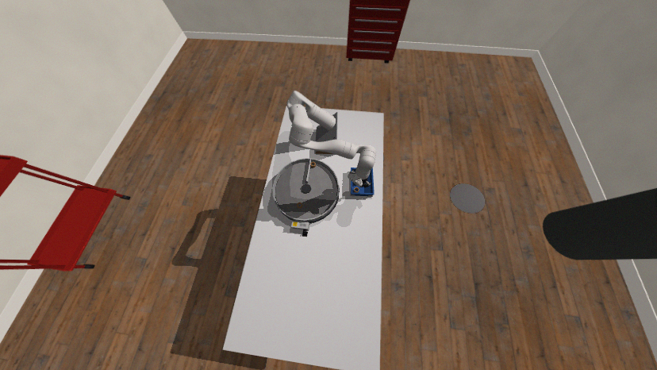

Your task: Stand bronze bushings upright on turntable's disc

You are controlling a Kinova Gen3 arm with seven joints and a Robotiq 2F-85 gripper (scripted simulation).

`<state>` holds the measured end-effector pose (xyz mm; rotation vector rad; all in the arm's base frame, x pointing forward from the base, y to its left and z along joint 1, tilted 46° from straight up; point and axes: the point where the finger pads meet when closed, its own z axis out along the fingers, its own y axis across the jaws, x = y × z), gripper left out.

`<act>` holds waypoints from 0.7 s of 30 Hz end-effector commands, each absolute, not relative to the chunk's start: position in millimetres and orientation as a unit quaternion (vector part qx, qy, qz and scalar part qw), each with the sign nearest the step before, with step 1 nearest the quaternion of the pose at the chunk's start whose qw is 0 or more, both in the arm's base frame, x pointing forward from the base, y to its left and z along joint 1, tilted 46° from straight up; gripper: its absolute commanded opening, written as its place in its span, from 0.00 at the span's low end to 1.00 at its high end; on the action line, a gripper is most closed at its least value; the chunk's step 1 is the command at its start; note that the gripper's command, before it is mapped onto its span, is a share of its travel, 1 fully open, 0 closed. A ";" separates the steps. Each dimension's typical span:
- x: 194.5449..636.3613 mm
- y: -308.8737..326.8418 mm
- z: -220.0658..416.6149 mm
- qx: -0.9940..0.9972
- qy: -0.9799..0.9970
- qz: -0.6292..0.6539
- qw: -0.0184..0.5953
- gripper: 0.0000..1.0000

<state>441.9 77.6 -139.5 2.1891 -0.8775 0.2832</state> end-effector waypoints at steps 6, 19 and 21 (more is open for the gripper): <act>442.4 78.7 -138.9 0.855 -0.342 0.111 0.373 0.39; 440.9 62.0 -155.1 0.855 -0.342 0.111 0.373 0.39; 440.3 55.0 -161.9 0.855 -0.342 0.111 0.373 0.39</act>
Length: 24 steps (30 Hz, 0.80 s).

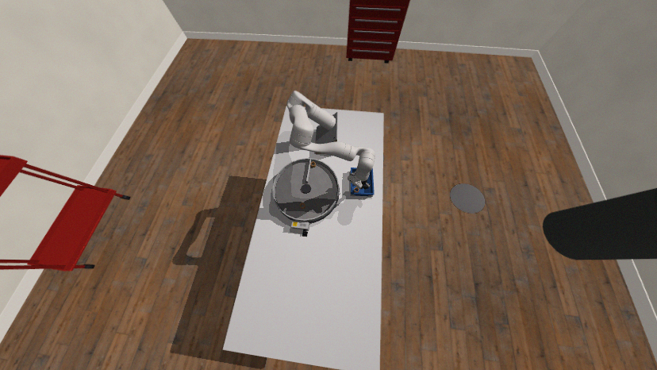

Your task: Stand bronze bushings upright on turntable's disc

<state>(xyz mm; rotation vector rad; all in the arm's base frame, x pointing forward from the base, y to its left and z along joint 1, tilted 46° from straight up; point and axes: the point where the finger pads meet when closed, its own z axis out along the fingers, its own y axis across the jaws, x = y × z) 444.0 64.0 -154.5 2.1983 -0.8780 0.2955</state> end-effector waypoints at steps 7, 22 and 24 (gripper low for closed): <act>438.8 38.3 -178.1 0.855 -0.342 0.111 0.373 0.39; 438.8 37.4 -179.0 0.855 -0.342 0.111 0.373 0.39; 438.8 37.4 -179.0 0.855 -0.342 0.111 0.373 0.39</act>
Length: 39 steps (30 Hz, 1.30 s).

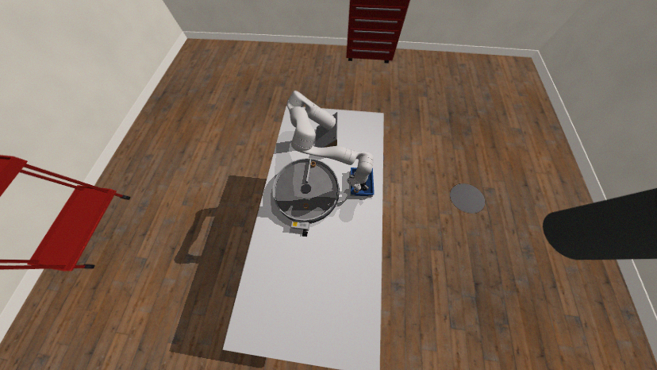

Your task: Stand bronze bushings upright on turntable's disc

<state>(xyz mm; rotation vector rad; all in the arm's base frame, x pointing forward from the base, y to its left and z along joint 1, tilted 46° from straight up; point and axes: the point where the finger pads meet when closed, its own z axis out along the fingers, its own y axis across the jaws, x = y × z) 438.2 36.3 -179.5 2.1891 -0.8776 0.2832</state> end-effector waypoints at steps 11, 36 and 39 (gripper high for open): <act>438.8 37.4 -179.0 0.855 -0.342 0.111 0.373 0.39; 437.9 26.7 -189.4 0.855 -0.342 0.111 0.373 0.39; 437.8 24.8 -191.2 0.855 -0.342 0.111 0.373 0.39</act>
